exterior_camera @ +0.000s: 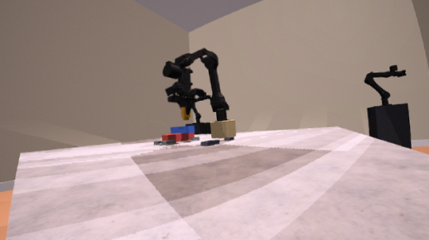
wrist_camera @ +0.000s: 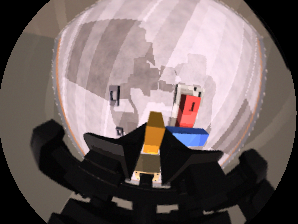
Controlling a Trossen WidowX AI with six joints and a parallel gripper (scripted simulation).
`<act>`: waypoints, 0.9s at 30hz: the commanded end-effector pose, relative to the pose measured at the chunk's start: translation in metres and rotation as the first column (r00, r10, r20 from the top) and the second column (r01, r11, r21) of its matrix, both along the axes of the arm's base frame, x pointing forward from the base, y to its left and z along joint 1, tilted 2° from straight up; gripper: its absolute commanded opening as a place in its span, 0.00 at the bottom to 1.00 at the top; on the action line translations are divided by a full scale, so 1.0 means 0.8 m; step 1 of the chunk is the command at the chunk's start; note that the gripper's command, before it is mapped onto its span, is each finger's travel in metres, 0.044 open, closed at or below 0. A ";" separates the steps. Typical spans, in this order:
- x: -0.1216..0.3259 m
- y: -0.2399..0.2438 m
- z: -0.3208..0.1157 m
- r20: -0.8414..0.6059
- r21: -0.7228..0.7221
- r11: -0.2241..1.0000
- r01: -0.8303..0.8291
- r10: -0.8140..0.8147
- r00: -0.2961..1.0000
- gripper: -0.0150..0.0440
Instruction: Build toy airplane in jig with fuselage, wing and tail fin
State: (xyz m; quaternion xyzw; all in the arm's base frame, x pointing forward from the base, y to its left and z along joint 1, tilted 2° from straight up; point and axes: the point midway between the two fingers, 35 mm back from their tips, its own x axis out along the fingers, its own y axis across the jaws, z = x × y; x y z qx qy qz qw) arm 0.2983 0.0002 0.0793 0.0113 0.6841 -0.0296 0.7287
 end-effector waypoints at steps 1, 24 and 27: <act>0.007 -0.013 -0.003 -0.002 -0.002 1.000 -0.007 0.007 1.000 0.25; 0.024 -0.101 -0.019 -0.010 -0.016 0.999 -0.041 0.041 0.999 0.25; 0.025 -0.113 -0.021 -0.011 -0.018 0.999 -0.045 0.045 0.999 0.25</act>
